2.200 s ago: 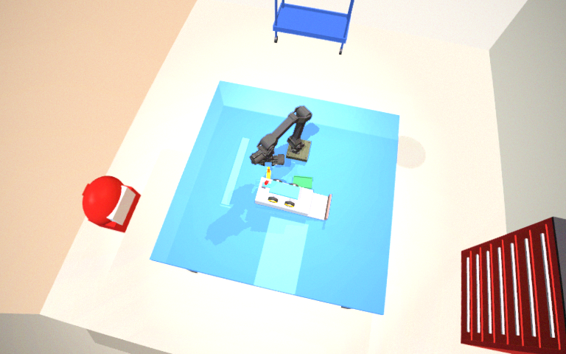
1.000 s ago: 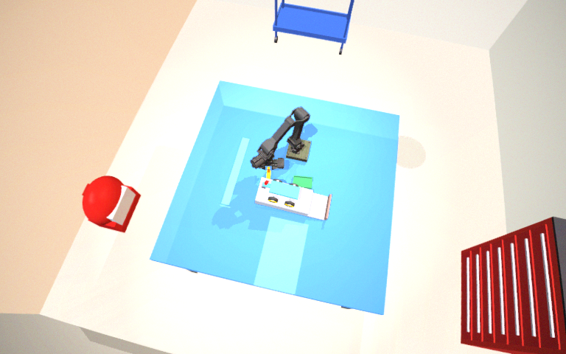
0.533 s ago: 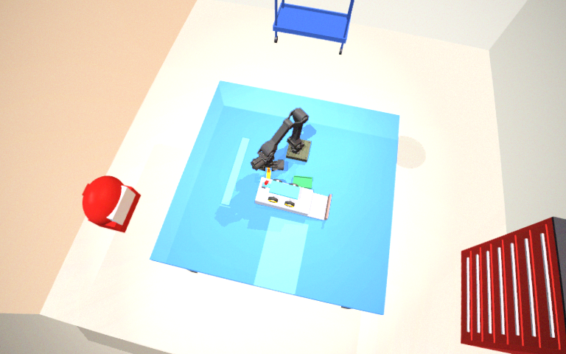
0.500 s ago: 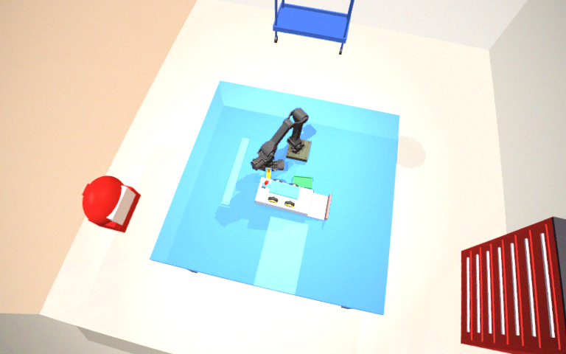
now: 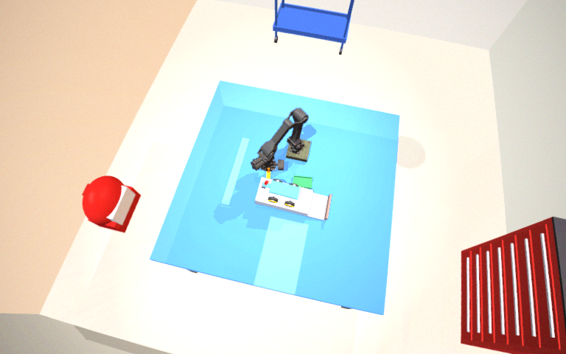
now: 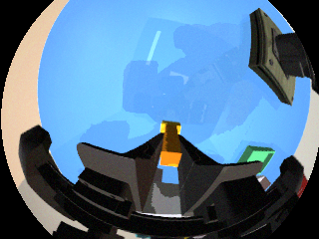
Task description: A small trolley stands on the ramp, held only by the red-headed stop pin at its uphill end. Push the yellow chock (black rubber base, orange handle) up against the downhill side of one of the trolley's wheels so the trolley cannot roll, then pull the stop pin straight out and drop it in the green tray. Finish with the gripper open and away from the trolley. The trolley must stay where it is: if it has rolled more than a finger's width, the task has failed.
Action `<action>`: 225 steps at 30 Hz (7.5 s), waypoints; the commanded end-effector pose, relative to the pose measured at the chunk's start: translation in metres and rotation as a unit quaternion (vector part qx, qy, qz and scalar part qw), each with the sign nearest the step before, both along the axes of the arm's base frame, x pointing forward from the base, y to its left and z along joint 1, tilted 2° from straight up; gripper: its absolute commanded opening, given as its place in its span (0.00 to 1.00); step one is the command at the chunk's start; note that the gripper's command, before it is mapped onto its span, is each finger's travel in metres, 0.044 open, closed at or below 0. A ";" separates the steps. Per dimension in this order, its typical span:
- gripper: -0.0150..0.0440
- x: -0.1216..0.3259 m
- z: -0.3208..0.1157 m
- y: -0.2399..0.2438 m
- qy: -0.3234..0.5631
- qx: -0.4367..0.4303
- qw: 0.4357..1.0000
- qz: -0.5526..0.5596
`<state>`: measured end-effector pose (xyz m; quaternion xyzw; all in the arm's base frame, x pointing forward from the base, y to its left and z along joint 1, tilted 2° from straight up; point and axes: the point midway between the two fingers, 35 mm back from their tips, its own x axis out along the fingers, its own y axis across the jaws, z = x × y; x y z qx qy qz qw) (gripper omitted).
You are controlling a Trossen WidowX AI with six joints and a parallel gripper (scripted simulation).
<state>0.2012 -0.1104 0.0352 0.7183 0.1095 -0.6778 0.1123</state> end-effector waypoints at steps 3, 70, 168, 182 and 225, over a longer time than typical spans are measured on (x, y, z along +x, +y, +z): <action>0.25 0.000 0.012 0.000 0.002 0.000 1.000 -0.001; 0.25 -0.009 0.146 -0.001 0.002 -0.019 0.923 0.383; 0.25 -0.009 0.146 0.000 -0.004 -0.045 -0.462 0.886; 0.25 -0.009 0.146 0.000 -0.004 -0.039 -0.611 0.790; 0.25 0.012 0.142 0.133 -0.007 -0.043 -0.634 0.772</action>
